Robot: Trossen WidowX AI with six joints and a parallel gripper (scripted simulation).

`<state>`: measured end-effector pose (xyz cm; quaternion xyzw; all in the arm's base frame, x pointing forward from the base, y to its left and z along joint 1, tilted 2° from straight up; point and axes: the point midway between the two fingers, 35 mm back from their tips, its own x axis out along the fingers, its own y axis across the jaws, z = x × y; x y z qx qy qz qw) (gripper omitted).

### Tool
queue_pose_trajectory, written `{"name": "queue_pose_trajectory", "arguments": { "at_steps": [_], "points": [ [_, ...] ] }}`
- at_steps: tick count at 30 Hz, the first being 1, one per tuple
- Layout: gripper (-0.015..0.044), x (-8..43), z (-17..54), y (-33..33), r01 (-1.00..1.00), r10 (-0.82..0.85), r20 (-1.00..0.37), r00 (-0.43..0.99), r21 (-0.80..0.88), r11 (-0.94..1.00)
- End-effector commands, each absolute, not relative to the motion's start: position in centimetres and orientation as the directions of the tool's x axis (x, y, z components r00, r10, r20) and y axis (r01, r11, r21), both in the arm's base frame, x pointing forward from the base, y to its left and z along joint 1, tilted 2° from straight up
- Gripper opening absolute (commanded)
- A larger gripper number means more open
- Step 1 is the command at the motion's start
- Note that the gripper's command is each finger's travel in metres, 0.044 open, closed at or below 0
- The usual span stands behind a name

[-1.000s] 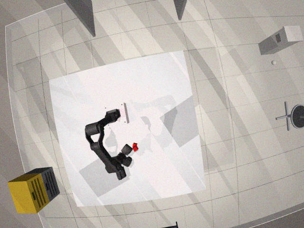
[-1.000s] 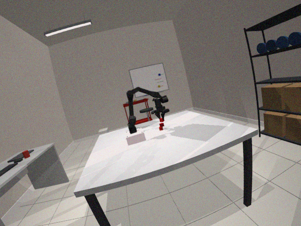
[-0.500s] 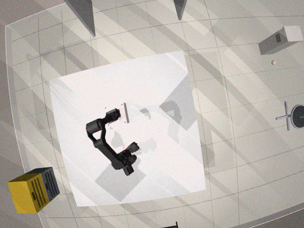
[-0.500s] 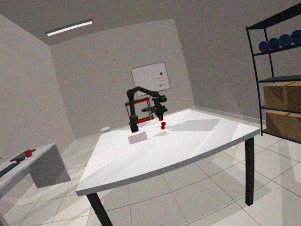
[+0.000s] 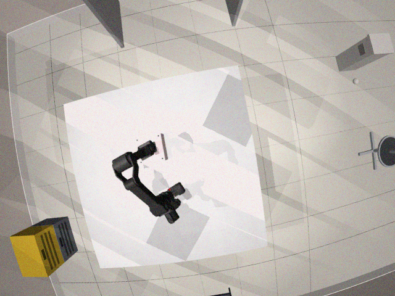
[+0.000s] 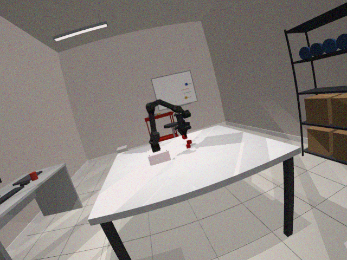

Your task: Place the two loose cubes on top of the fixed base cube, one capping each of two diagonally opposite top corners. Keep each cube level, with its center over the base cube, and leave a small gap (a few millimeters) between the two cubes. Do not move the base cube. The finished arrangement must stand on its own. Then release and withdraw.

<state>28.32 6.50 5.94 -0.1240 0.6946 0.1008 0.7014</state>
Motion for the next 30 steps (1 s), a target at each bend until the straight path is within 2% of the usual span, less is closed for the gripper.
{"name": "queue_pose_trajectory", "arguments": {
  "at_steps": [1, 30],
  "points": [
    [0.0105, 28.0, 4.6, 6.5, -0.314, -0.036, -0.999, 0.003, -0.035, 0.949],
    [0.0105, 28.1, 0.7, 6.3, -0.304, -0.032, -0.999, 0.004, -0.031, 0.952]
  ]
}}
